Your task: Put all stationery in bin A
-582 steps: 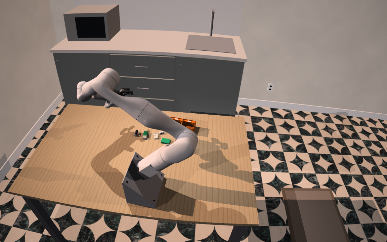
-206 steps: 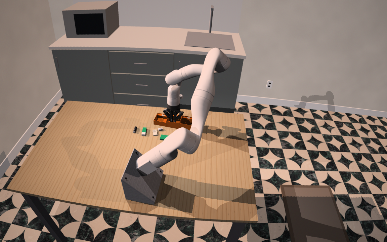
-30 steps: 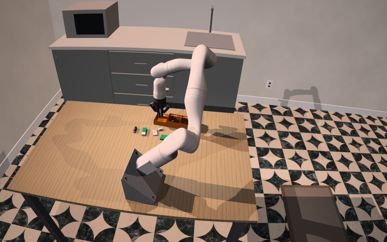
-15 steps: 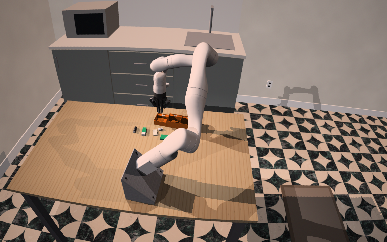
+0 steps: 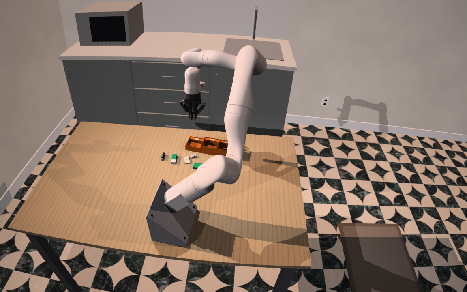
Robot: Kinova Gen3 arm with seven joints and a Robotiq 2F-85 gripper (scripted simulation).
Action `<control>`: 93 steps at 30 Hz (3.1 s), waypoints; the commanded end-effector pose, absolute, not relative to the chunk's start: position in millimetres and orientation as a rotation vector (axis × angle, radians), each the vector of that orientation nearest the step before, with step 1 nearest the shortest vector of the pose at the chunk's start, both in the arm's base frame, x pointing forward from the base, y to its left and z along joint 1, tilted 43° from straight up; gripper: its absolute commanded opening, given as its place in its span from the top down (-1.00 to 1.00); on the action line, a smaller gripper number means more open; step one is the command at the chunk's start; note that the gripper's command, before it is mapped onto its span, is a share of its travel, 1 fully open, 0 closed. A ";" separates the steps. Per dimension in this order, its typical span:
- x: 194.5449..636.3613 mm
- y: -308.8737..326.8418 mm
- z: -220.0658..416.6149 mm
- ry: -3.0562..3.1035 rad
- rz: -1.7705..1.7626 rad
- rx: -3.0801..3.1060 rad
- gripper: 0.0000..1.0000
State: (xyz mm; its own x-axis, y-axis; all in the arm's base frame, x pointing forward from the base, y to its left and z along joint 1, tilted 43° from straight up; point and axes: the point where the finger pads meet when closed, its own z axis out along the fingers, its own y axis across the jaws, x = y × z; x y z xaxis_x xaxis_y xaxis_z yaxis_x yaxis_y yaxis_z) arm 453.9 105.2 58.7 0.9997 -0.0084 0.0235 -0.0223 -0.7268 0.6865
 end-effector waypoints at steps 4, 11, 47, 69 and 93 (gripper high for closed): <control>457.1 114.6 68.1 -0.019 0.044 2.389 0.82; 442.8 108.2 43.5 0.177 -0.032 2.385 0.23; 346.3 82.5 -82.5 0.230 -0.056 2.378 0.23; 352.4 79.4 -78.0 0.222 -0.052 2.375 0.23; 351.6 72.3 -86.6 0.214 -0.050 2.380 0.23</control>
